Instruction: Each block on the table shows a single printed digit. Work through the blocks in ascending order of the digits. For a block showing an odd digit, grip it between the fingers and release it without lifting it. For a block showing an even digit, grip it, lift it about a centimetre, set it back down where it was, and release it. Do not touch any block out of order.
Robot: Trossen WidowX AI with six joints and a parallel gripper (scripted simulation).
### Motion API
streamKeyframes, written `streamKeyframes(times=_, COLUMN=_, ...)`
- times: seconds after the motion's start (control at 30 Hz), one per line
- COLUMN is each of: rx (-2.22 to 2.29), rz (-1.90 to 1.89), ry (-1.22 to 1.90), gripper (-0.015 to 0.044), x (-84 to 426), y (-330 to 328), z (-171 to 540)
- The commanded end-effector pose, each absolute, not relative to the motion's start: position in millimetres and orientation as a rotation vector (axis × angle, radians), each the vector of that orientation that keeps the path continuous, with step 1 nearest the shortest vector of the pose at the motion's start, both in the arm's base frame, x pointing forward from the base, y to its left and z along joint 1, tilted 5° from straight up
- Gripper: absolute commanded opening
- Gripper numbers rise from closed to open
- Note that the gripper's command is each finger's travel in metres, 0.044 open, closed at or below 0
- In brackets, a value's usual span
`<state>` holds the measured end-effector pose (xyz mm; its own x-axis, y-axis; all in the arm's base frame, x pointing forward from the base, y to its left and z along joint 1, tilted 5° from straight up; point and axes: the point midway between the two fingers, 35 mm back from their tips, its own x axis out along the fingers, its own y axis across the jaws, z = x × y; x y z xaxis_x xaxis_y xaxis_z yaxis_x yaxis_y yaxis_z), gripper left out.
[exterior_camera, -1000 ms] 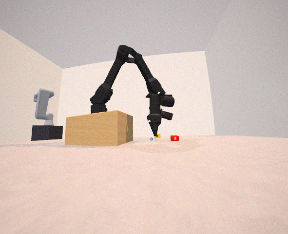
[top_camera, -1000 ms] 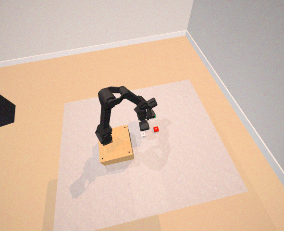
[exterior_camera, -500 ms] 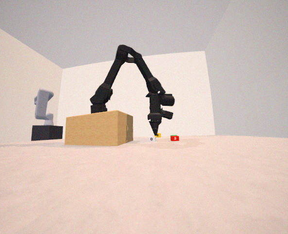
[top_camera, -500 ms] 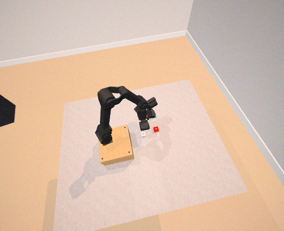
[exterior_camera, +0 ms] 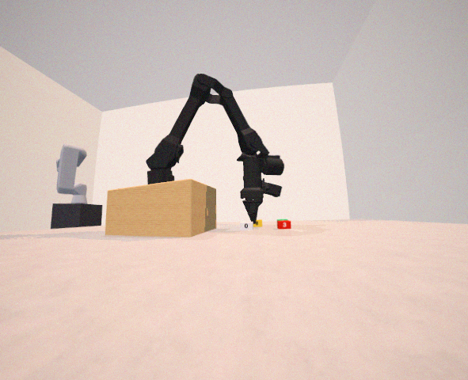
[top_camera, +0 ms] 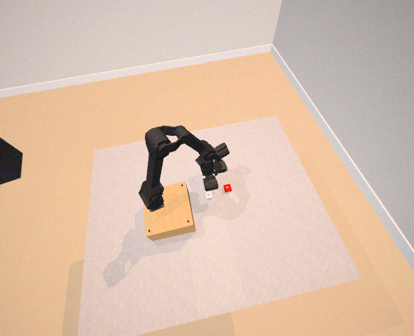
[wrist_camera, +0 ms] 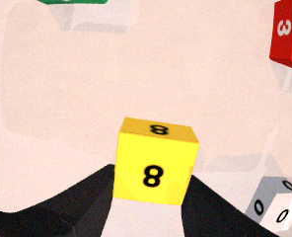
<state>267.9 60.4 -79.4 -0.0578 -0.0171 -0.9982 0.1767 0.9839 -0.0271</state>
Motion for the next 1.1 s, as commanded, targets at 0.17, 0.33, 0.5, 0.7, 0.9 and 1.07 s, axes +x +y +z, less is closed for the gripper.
streamKeyframes(times=0.17, rx=0.119, rz=-0.159, ry=1.625, gripper=0.012, x=267.3, y=59.9, z=-81.5)
streamKeyframes(times=0.33, rx=0.119, rz=-0.159, ry=1.625, gripper=0.0251, x=267.3, y=59.9, z=-81.5)
streamKeyframes(times=0.5, rx=0.119, rz=-0.159, ry=1.625, gripper=0.0383, x=267.3, y=59.9, z=-81.5)
streamKeyframes(times=0.7, rx=0.119, rz=-0.159, ry=1.624, gripper=0.04, x=269.7, y=60.6, z=-53.4)
streamKeyframes(times=0.9, rx=0.119, rz=-0.159, ry=1.624, gripper=0.04, x=270.7, y=62.8, z=-43.6)
streamKeyframes(times=1.07, rx=0.123, rz=-0.155, ry=1.623, gripper=0.04, x=282.0, y=123.3, z=4.3)
